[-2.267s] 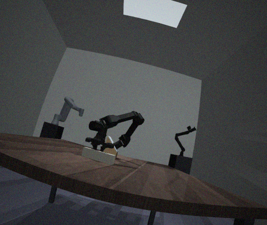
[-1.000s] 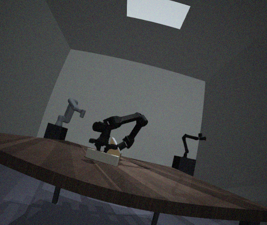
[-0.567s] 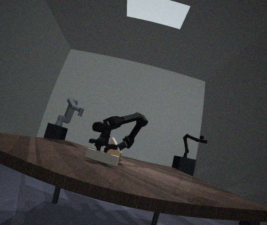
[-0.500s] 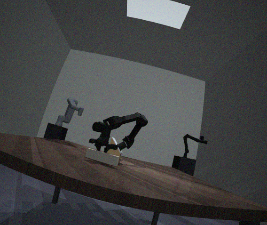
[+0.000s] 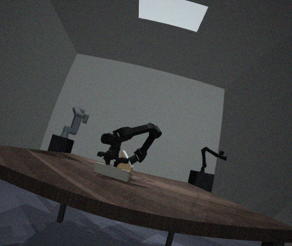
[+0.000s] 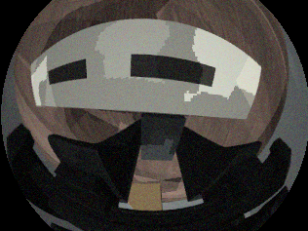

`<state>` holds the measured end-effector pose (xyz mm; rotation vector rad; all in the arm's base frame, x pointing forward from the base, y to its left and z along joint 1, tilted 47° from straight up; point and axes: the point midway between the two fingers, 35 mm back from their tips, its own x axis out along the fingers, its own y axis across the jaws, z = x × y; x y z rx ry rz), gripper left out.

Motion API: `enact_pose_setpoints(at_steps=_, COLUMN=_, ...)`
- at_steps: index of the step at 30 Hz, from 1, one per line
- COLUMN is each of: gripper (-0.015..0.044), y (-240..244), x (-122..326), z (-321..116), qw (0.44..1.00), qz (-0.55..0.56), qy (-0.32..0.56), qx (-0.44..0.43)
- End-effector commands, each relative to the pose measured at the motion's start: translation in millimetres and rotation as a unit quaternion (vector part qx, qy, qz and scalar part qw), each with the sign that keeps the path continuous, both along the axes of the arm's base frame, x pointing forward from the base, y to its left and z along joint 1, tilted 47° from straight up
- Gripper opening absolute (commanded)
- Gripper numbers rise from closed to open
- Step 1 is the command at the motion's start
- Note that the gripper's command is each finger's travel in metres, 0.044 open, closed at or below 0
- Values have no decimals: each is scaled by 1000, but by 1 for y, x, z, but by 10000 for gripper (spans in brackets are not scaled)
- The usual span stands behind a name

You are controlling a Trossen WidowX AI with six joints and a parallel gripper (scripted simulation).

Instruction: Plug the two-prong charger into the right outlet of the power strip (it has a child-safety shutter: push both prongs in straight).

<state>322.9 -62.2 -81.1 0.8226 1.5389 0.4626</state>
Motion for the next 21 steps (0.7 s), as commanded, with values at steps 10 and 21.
enact_pose_setpoints(at_steps=10, gripper=0, y=-1, x=3, z=0, qw=1000, qz=-2, qy=-3, qx=-2)
enact_pose_setpoints(at_steps=21, gripper=0, y=-2, x=6, z=0, qw=1000, qz=-2, qy=-3, qx=-2)
